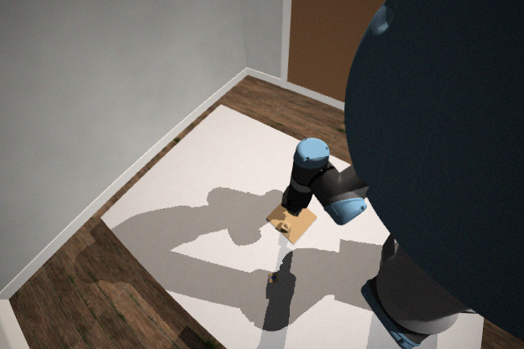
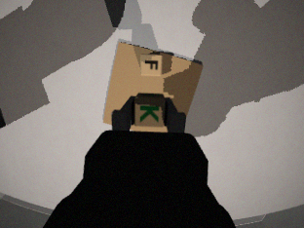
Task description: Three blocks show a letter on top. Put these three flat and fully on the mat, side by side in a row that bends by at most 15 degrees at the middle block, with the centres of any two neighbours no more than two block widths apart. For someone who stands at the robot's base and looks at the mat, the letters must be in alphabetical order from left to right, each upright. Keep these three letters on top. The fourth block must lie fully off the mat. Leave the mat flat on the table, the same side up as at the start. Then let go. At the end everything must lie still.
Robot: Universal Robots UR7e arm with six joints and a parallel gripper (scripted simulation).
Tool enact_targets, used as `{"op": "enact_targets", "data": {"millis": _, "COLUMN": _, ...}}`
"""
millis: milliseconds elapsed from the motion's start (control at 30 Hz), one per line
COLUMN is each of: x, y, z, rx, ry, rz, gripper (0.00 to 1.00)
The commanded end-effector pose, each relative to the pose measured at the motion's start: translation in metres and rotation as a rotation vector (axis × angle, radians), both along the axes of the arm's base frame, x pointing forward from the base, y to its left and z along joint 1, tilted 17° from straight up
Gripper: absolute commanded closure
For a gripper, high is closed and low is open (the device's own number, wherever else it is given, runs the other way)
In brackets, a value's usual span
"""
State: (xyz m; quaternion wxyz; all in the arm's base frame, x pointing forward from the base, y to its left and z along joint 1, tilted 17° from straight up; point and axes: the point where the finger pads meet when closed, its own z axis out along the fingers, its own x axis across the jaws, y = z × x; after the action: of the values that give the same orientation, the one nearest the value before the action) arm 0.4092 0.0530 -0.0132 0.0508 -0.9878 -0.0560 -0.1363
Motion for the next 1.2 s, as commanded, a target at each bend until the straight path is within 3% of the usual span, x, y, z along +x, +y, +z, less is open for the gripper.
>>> {"op": "enact_targets", "data": {"millis": 0, "x": 0.004, "y": 0.002, "z": -0.015, "rx": 0.0, "ry": 0.0, "rz": 0.0, "gripper": 0.43}}
{"op": "enact_targets", "data": {"millis": 267, "x": 0.011, "y": 0.005, "z": -0.039, "rx": 0.0, "ry": 0.0, "rz": 0.0, "gripper": 0.43}}
{"op": "enact_targets", "data": {"millis": 633, "x": 0.016, "y": 0.007, "z": -0.058, "rx": 0.0, "ry": 0.0, "rz": 0.0, "gripper": 0.43}}
{"op": "enact_targets", "data": {"millis": 1167, "x": 0.018, "y": 0.007, "z": -0.064, "rx": 0.0, "ry": 0.0, "rz": 0.0, "gripper": 0.43}}
